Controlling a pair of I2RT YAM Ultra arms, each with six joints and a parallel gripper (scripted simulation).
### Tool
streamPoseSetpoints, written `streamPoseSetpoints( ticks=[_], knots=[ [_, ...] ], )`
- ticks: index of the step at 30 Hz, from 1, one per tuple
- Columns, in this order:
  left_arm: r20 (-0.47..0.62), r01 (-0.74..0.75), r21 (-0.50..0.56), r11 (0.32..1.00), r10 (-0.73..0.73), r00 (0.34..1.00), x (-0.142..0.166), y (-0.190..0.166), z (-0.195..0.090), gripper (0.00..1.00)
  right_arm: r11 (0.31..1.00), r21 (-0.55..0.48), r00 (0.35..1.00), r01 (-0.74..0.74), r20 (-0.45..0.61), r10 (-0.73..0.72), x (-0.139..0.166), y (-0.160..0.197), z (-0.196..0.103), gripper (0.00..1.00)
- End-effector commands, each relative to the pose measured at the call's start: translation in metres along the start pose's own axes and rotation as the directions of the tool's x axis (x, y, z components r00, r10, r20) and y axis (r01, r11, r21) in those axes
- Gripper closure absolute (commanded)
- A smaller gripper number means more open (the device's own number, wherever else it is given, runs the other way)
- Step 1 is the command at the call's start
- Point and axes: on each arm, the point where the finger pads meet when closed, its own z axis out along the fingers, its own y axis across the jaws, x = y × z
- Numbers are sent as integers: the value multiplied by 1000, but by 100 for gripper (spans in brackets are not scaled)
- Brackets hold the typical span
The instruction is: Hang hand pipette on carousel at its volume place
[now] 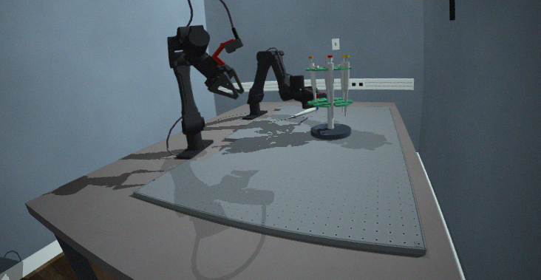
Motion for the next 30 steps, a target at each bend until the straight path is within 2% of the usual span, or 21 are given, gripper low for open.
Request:
streamPoseSetpoints(
  ticks=[1, 5, 9, 30],
  knots=[
    [-4, -13, 6, 1000, 13, 1000, -3, -2, 7, 51, 1000, 15, 999, 22, 37, -22, -11, -4, -6, 0],
    [-4, -13, 6, 1000, 13, 1000, -3, -2, 7, 51, 1000, 15, 999, 22, 37, -22, -11, -4, -6, 0],
    [1, -20, 24, 1000, 20, 1000, -3, -10, -14, 51, 1000, 15, 999, 22, 37, -22, -11, -4, -6, 0],
    [1, -21, 22, 1000, 21, 1000, -2, -8, -59, 51, 1000, 15, 999, 22, 37, -22, -11, -4, -6, 0]
  ],
)
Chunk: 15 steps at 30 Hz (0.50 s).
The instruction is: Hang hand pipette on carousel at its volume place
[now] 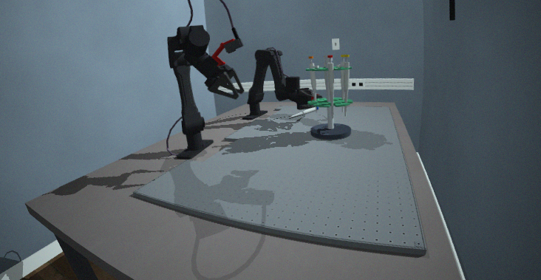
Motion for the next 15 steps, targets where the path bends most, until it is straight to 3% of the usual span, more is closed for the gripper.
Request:
streamPoseSetpoints(
  ticks=[1, 9, 15],
  knots=[
    [-2, -37, 61, 997, 38, 999, -1, -23, -13, 51, 1000, 15, 999, 22, 37, -22, -11, -4, -6, 0],
    [-2, -38, 60, 997, 38, 999, -1, -22, -34, 51, 1000, 15, 999, 22, 37, -22, -11, -4, -6, 0],
    [0, -53, 91, 994, 53, 999, -4, -34, -28, 51, 1000, 15, 999, 22, 37, -22, -11, -4, -6, 0]
  ],
)
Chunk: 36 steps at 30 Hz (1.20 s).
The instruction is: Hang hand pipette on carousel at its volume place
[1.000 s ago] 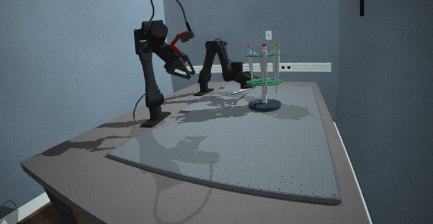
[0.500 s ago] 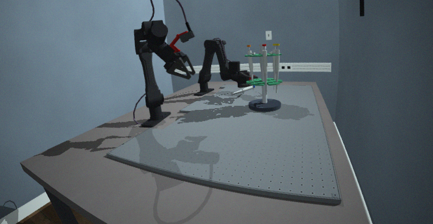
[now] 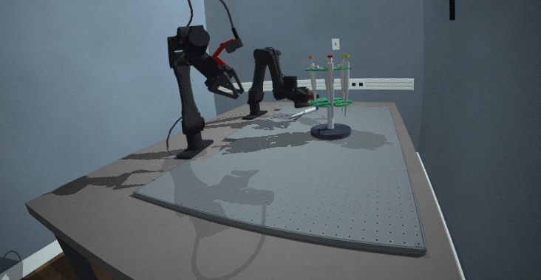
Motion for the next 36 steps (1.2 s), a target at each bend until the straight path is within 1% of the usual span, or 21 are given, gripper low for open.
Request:
streamPoseSetpoints(
  ticks=[1, 3, 4, 7, 8, 11, 15, 17, 22, 29, 30, 32, 34, 35, 36],
  knots=[
    [-3, -24, 42, 999, 24, 1000, 0, -16, 0, 51, 1000, 15, 999, 22, 37, -22, -11, -4, -6, 0],
    [-3, -24, 42, 999, 24, 1000, 0, -16, 0, 51, 1000, 15, 999, 22, 37, -22, -11, -4, -6, 0],
    [-8, -53, 7, 999, 53, 999, -4, -15, -12, 0, 1000, 15, 999, 22, 37, -22, -11, -4, -6, 0],
    [-30, -142, -53, 988, 140, 990, -13, -20, -31, 0, 1000, 15, 999, 22, 37, -22, -11, -4, -6, 0],
    [-31, -194, -37, 980, 193, 981, -21, -38, -30, 0, 1000, 15, 999, 22, 37, -22, -11, -4, -6, 0],
    [-57, -283, -95, 954, 279, 959, -30, -45, -49, 0, 1000, 15, 999, 22, 37, -22, -11, -4, -6, 0],
    [-99, -399, -169, 901, 387, 917, -43, -53, -75, 0, 1000, 15, 999, 22, 37, -22, -11, -4, -6, 0],
    [-99, -399, -169, 901, 387, 917, -43, -53, -75, 0, 1000, 15, 999, 22, 37, -22, -11, -4, -6, 0],
    [-156, -528, -244, 813, 504, 849, -58, -63, -107, 0, 1000, 15, 999, 22, 37, -22, -11, -4, -6, 0],
    [-196, -655, -318, 686, 628, 753, -82, -76, -153, 0, 1000, 15, 999, 22, 37, -22, -11, -4, -6, 0],
    [-210, -656, -334, 677, 625, 752, -88, -67, -157, 0, 1000, 15, 999, 22, 37, -22, -11, -4, -6, 0],
    [-226, -690, -350, 633, 658, 718, -94, -71, -170, 0, 1000, 15, 999, 22, 37, -22, -11, -4, -6, 0],
    [-226, -690, -350, 633, 658, 718, -94, -71, -170, 0, 1000, 15, 999, 22, 37, -22, -11, -4, -6, 0],
    [-263, -722, -363, 589, 678, 686, -92, -73, -172, 0, 1000, 15, 999, 22, 37, -22, -11, -4, -6, 0],
    [-276, -736, -371, 566, 690, 669, -95, -75, -178, 0, 1000, 15, 999, 22, 37, -22, -11, -4, -6, 0]
  ],
)
